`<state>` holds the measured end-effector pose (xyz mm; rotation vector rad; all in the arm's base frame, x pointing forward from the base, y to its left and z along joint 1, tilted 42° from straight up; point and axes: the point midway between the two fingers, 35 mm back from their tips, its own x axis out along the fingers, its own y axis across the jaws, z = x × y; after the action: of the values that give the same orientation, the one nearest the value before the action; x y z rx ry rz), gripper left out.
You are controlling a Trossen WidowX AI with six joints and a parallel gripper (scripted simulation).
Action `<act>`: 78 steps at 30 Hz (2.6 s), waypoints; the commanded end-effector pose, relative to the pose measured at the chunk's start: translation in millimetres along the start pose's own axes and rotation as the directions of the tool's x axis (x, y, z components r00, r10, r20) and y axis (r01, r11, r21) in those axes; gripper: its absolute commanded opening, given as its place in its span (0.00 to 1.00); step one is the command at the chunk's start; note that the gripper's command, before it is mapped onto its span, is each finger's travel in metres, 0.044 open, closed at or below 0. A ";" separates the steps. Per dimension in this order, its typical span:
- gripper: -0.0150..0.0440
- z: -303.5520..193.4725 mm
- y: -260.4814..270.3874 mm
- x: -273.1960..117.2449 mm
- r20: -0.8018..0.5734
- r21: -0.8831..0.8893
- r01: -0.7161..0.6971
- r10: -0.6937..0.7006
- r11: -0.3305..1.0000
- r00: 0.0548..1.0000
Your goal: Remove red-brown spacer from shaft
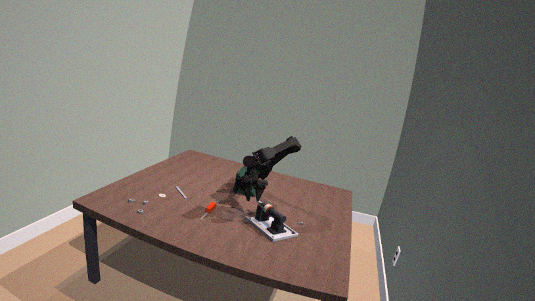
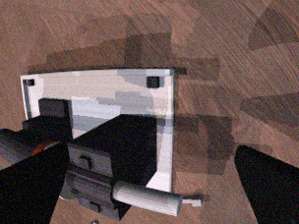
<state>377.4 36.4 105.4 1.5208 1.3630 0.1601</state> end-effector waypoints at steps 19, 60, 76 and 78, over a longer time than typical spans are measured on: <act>1.00 -31.1 -29.7 -18.8 -0.097 -0.995 -0.082 0.331 -0.058 0.939; 1.00 -30.9 -25.9 -5.5 -0.096 -0.995 -0.081 0.324 -0.059 0.941; 1.00 -35.7 -16.1 18.2 -0.098 -0.995 -0.083 0.331 -0.059 0.938; 1.00 -36.4 -15.2 20.0 -0.098 -0.995 -0.083 0.333 -0.059 0.938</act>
<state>348.3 65.9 102.8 0.3163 0.4104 1.0045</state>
